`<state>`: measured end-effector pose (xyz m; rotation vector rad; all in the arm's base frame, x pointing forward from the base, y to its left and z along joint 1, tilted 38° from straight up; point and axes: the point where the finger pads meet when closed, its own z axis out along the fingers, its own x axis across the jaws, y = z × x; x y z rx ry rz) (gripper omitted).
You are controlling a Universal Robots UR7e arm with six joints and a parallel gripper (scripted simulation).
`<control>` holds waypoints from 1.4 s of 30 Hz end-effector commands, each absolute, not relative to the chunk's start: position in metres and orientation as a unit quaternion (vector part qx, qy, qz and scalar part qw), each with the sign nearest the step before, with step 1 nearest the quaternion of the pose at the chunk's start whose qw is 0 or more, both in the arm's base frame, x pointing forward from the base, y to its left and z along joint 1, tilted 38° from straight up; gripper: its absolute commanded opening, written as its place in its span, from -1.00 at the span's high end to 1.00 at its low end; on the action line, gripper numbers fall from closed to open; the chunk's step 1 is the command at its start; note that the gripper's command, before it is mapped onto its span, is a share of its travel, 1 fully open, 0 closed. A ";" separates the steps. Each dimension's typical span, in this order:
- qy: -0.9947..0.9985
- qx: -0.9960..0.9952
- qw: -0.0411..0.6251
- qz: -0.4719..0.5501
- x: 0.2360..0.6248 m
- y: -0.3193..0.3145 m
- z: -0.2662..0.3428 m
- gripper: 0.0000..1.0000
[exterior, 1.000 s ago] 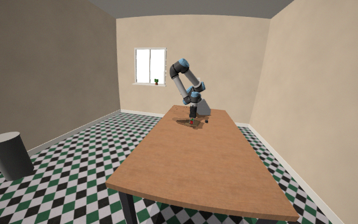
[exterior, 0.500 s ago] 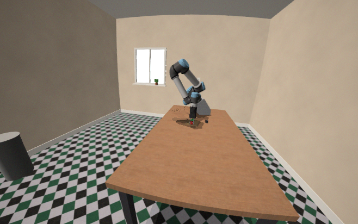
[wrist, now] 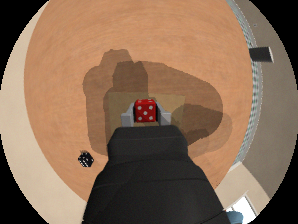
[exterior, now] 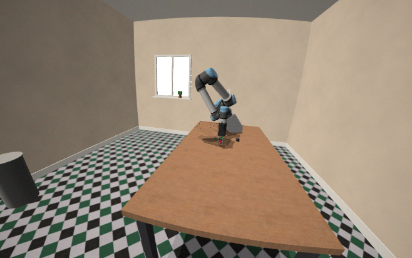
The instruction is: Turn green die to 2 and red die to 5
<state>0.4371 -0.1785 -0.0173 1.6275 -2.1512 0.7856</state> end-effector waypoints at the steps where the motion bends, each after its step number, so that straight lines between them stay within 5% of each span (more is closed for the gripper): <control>1: -0.755 0.571 0.165 0.276 0.437 -0.178 -0.017 -0.14; 42: -0.755 0.571 0.165 0.276 0.438 -0.181 -0.020 -0.14</control>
